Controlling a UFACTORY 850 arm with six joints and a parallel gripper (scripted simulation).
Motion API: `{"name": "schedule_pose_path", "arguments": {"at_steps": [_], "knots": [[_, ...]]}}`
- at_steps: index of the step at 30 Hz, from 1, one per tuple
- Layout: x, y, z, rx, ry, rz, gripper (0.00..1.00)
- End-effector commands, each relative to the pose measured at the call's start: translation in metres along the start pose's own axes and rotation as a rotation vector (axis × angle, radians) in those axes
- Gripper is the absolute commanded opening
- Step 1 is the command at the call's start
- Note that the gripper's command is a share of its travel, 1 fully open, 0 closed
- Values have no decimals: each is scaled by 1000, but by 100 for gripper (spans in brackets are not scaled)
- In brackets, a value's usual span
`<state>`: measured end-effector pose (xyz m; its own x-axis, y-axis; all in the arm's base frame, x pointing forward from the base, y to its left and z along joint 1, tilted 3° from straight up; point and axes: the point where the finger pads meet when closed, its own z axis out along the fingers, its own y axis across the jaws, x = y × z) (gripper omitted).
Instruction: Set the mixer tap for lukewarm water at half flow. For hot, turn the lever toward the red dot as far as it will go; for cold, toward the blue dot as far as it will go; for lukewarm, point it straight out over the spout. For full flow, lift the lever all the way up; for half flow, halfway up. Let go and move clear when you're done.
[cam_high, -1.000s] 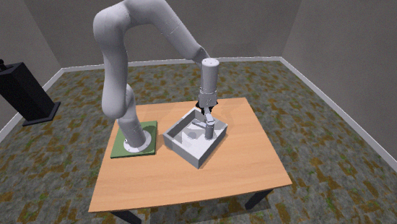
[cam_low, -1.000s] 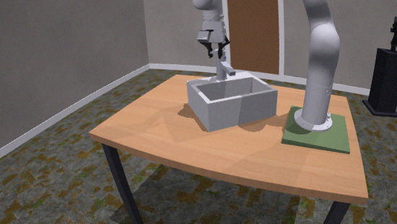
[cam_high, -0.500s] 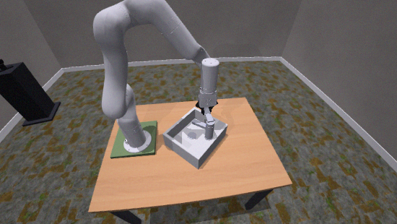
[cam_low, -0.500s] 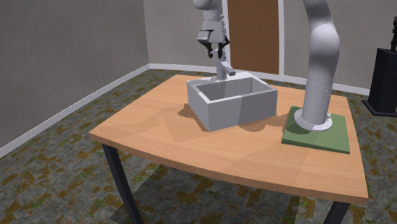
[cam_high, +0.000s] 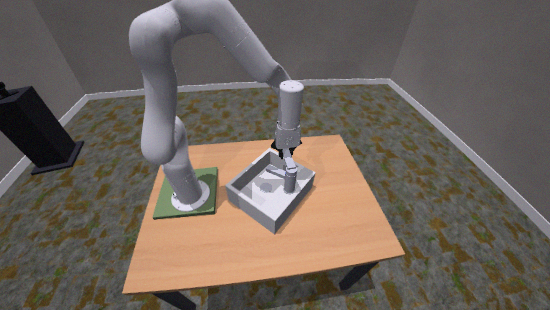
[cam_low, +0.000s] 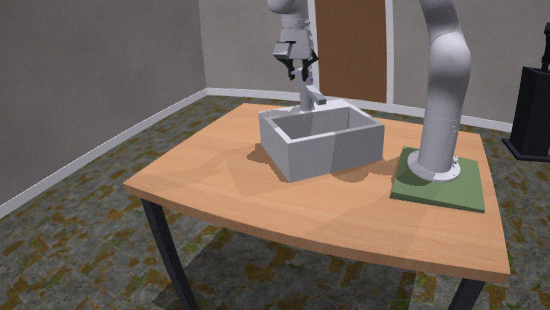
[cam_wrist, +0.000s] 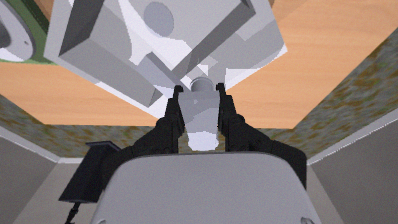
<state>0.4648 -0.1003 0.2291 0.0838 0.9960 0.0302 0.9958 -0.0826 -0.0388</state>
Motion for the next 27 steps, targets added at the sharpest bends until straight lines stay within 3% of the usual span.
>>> {"name": "schedule_pose_path", "arguments": {"at_steps": [1, 14, 27], "knots": [[0, 1, -1, -2, 0, -2, 0], [-1, -11, -1, -2, 0, -133, 0], [-10, -39, -1, -2, -1, -485, 0]]}}
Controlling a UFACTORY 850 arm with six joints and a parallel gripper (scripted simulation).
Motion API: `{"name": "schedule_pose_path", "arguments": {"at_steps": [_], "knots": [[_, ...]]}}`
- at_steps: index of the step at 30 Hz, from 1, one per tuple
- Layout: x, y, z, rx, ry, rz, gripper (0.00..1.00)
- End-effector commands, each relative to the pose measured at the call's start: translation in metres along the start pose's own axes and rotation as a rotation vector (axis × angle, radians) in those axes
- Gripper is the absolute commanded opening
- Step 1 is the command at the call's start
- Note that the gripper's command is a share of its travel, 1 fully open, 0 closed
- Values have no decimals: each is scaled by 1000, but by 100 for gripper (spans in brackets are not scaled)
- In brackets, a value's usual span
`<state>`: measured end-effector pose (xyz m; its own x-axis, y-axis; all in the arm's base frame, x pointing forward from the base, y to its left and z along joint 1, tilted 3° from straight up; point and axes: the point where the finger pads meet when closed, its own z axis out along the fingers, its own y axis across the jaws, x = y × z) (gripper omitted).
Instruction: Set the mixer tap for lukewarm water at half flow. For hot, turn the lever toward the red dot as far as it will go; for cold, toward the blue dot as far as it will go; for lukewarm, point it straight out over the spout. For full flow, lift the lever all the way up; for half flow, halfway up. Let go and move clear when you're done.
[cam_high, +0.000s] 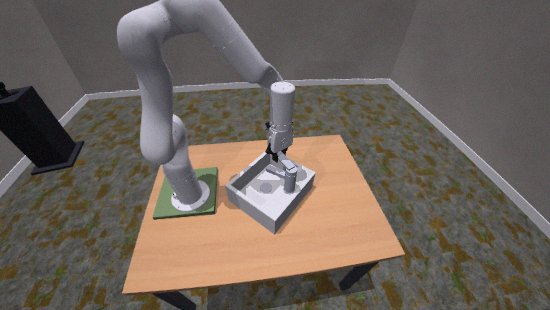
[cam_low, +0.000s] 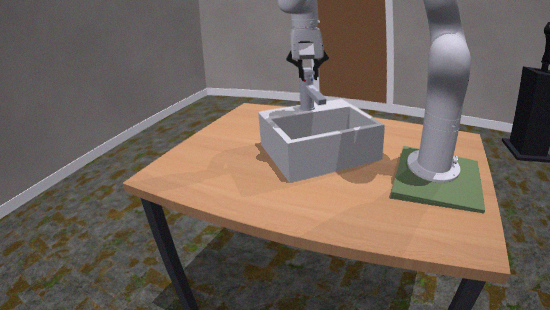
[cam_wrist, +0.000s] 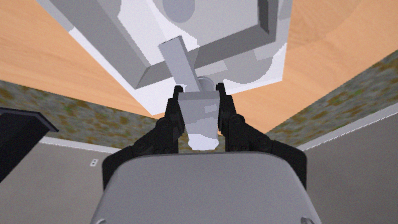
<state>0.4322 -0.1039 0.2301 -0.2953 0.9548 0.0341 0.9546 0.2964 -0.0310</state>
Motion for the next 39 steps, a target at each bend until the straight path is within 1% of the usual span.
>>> {"name": "schedule_pose_path", "arguments": {"at_steps": [1, 13, 30, 31, 39], "knots": [[-1, -10, -1, -8, 7, -126, 0], [-4, -23, -1, -9, 6, -280, 0], [-4, -24, -1, -9, 6, -293, 0], [-4, -24, -1, -9, 6, -293, 73], [-4, -24, -1, -9, 6, -293, 73]]}}
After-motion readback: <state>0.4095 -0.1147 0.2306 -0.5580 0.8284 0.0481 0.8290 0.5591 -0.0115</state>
